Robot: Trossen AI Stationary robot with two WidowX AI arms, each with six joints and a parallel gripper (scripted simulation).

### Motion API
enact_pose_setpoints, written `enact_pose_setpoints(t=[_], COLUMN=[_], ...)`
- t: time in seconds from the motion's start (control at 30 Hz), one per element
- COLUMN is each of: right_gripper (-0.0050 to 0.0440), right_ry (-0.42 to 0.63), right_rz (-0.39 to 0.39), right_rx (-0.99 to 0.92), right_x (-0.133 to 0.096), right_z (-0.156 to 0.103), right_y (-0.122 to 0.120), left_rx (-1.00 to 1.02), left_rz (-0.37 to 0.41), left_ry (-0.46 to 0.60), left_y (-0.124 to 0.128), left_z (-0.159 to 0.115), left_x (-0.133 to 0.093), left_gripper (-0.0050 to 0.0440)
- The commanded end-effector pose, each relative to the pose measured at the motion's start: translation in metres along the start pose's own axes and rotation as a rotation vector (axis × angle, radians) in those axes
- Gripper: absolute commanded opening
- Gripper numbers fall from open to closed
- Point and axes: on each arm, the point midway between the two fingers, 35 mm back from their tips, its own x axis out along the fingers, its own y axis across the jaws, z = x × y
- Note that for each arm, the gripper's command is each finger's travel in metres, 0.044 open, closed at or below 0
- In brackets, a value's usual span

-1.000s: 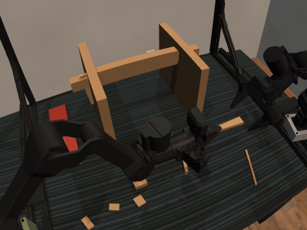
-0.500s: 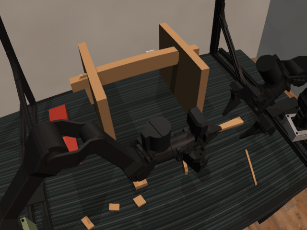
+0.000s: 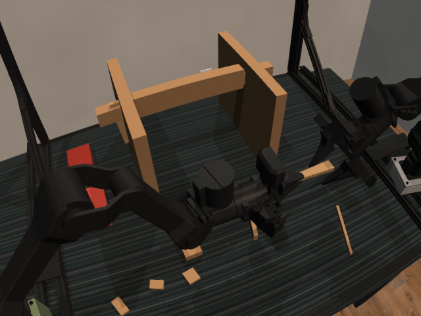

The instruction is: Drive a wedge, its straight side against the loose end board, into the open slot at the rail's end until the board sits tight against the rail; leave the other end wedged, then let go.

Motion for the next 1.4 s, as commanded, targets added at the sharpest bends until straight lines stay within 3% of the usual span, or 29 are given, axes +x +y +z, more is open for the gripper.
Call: enact_pose_setpoints(t=[0.0,0.57,0.67,0.7,0.77,0.9,1.2,1.37], right_gripper=[0.0000,0.0000,0.0072,0.0096,0.0096,0.0192,0.0197,0.0197], right_ry=[0.000,0.000,0.000,0.000,0.000,0.000,0.000,0.001], right_rz=[0.004,0.004,0.004,0.004,0.004,0.004,0.004,0.003], right_rx=[0.001,0.001,0.001,0.001,0.001,0.001,0.001,0.001], right_x=[0.000,0.000,0.000,0.000,0.000,0.000,-0.002,-0.025], right_z=[0.000,0.000,0.000,0.000,0.000,0.000,0.000,-0.002], right_y=[0.001,0.001,0.001,0.001,0.001,0.001,0.001,-0.001], left_rx=[0.000,0.000,0.000,0.000,0.000,0.000,0.000,0.000], left_rz=[0.001,0.001,0.001,0.001,0.001,0.001,0.001,0.001], left_ry=[0.000,0.000,0.000,0.000,0.000,0.000,0.000,0.000], left_y=[0.000,0.000,0.000,0.000,0.000,0.000,0.000,0.000], left_z=[0.000,0.000,0.000,0.000,0.000,0.000,0.000,0.000], left_x=[0.000,0.000,0.000,0.000,0.000,0.000,0.000,0.000], left_gripper=[0.0152,0.0059,0.0000,0.0000,0.0000,0.0000,0.0000,0.0000])
